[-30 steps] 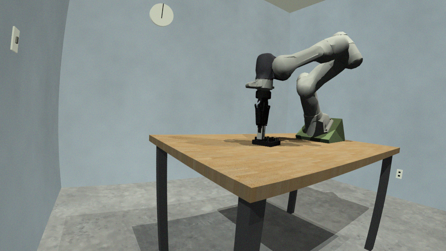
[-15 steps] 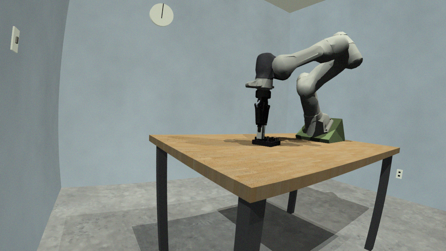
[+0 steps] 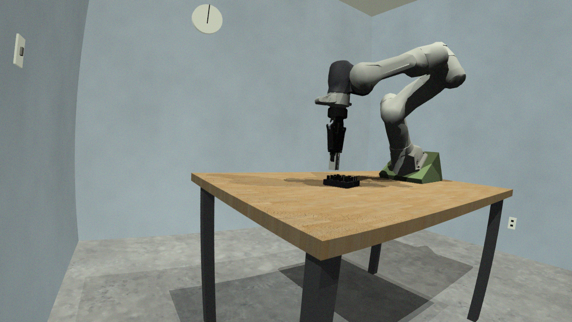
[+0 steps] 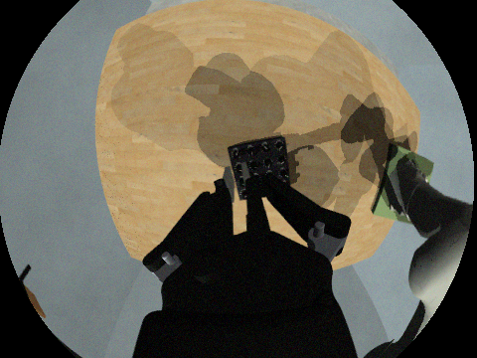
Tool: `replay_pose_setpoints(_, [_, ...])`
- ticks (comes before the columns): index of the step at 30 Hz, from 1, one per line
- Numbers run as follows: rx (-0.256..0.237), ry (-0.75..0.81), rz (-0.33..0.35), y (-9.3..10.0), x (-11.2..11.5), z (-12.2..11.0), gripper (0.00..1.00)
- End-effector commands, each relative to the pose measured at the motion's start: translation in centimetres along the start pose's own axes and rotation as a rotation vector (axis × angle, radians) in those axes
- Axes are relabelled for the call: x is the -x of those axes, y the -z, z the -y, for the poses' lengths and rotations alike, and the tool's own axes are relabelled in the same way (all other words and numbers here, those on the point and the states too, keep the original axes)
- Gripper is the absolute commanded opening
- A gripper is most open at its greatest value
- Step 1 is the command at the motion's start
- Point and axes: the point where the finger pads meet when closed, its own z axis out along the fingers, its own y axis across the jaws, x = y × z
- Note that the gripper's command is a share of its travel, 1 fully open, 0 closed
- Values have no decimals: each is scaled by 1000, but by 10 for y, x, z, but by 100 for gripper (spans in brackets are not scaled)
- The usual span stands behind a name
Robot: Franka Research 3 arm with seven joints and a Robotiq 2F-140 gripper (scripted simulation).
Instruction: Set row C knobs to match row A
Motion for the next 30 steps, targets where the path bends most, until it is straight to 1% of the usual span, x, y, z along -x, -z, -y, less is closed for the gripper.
replay_pose_setpoints(1, [10, -6, 7, 5, 3, -2, 12])
replay_pose_setpoints(16, [10, -6, 7, 6, 3, -2, 12])
replay_pose_setpoints(18, [10, -6, 7, 9, 3, -2, 12])
replay_pose_setpoints(22, [10, -7, 6, 23, 4, -2, 12])
replay_pose_setpoints(30, [10, -7, 6, 24, 4, -2, 12])
